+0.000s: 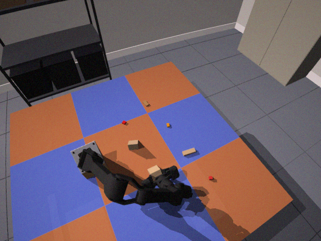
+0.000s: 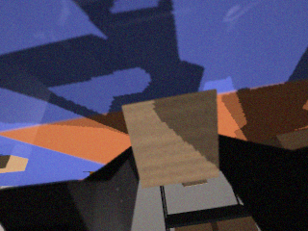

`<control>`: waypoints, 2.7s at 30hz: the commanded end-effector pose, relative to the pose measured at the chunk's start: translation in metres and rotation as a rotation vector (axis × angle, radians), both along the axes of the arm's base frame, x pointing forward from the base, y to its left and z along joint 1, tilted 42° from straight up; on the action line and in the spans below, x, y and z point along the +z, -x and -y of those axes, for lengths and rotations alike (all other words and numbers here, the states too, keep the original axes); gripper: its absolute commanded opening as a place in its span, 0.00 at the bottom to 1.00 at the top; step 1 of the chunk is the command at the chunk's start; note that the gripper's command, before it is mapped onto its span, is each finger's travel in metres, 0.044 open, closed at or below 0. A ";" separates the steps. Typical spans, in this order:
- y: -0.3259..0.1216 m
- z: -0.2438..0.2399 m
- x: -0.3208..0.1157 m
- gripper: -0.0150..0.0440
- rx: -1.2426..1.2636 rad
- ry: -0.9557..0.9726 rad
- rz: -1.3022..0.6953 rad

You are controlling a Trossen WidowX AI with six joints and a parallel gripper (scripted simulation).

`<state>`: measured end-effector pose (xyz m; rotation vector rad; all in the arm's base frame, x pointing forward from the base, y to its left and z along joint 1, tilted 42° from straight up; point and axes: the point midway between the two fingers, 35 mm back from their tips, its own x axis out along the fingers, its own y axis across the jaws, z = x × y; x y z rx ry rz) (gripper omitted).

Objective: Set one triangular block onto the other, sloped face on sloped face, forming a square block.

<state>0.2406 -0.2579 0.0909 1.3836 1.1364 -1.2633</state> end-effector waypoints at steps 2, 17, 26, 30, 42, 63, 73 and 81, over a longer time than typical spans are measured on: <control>-0.005 -0.013 0.018 0.25 0.005 0.007 0.006; -0.007 -0.061 0.068 0.25 0.005 0.004 0.008; -0.007 -0.062 0.061 0.25 -0.035 0.089 -0.040; -0.007 -0.065 0.056 0.25 -0.087 0.192 -0.079; -0.009 -0.073 0.052 0.25 -0.256 0.525 -0.090; -0.022 -0.094 0.049 0.25 -0.357 0.744 0.004; -0.043 -0.131 0.027 0.25 -0.339 0.709 0.006; -0.055 -0.163 0.007 0.25 -0.305 0.684 0.000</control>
